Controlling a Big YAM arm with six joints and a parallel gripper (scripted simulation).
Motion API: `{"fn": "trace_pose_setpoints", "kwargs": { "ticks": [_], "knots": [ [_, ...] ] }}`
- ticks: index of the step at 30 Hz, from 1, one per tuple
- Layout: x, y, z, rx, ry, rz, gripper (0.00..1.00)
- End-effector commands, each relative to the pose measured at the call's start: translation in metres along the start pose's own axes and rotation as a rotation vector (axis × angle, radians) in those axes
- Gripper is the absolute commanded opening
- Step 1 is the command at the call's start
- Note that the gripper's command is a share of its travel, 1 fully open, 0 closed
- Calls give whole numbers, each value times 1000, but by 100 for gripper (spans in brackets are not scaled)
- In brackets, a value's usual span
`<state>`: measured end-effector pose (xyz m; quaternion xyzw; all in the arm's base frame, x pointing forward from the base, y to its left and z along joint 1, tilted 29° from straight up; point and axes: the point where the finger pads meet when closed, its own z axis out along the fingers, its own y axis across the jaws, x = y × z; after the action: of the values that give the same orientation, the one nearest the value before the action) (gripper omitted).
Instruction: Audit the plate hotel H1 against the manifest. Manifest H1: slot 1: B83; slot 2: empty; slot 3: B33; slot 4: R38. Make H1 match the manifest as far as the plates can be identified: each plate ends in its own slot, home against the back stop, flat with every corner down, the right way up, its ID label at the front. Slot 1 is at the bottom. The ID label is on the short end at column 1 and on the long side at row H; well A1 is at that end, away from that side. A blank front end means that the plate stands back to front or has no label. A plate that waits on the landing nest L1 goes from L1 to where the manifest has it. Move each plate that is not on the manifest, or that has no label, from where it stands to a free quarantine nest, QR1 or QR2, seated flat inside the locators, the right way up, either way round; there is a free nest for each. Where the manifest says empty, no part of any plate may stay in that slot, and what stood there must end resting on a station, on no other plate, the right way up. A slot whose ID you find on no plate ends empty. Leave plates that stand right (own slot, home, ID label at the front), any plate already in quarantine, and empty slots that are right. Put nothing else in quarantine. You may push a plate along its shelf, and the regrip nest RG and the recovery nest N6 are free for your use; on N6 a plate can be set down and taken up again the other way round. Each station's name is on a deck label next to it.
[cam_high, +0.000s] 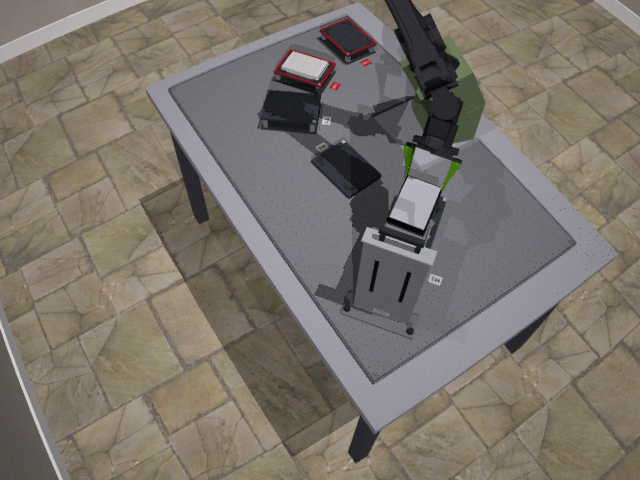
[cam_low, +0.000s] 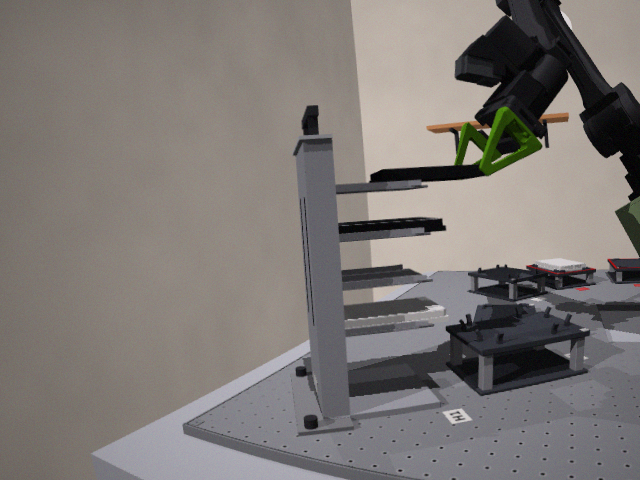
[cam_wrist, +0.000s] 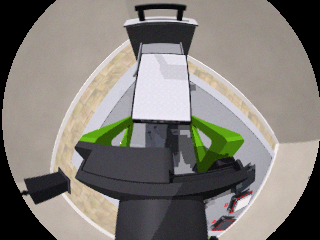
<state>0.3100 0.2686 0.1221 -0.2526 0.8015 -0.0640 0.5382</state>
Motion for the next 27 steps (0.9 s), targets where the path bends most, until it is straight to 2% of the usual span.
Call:
{"fn": "trace_pose_setpoints", "kwargs": {
  "ticks": [1, 5, 8, 11, 15, 16, 20, 21, 27],
  "knots": [
    [-30, -1, 7, 6, -46, 30, 86],
    [-24, -1, 9, 7, -36, 22, 86],
    [-33, -1, 12, 7, -48, 31, 86],
    [-25, -1, 13, 7, -36, 21, 86],
    [-33, -1, 15, 7, -45, 29, 86],
    [-22, -1, 13, 5, -31, 14, 86],
    [-36, -1, 18, 7, -48, 30, 86],
    [-26, 1, 11, -2, -35, 21, 86],
    [-26, 1, 11, -2, -35, 21, 86]
  ]
}}
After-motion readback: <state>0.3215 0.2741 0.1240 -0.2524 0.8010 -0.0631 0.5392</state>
